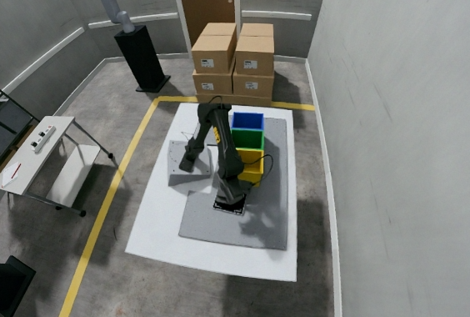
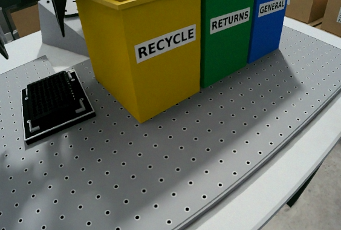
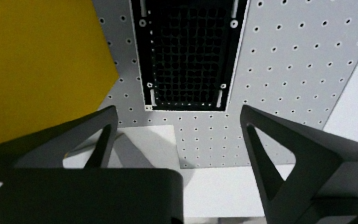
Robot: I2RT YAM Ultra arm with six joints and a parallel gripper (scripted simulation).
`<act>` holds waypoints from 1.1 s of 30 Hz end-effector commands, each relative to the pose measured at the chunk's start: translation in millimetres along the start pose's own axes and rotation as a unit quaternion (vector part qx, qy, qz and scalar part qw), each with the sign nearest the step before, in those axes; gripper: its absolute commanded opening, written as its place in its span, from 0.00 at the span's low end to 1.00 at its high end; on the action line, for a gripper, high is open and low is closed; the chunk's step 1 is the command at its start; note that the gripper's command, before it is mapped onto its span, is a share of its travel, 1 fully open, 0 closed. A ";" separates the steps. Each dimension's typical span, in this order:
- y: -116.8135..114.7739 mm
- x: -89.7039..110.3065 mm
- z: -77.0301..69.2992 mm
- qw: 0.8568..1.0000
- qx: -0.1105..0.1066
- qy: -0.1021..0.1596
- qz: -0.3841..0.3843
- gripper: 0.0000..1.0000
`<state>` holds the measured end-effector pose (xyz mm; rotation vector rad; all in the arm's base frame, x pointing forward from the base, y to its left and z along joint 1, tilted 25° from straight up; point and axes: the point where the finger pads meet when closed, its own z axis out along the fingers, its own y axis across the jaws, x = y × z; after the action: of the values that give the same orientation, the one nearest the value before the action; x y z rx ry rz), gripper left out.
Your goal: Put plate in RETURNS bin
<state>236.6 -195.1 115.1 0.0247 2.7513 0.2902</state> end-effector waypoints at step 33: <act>-8.7 -3.5 50.0 1.000 0.014 -0.009 0.006 1.00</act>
<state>254.2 -186.7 70.0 0.0303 2.7551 0.2906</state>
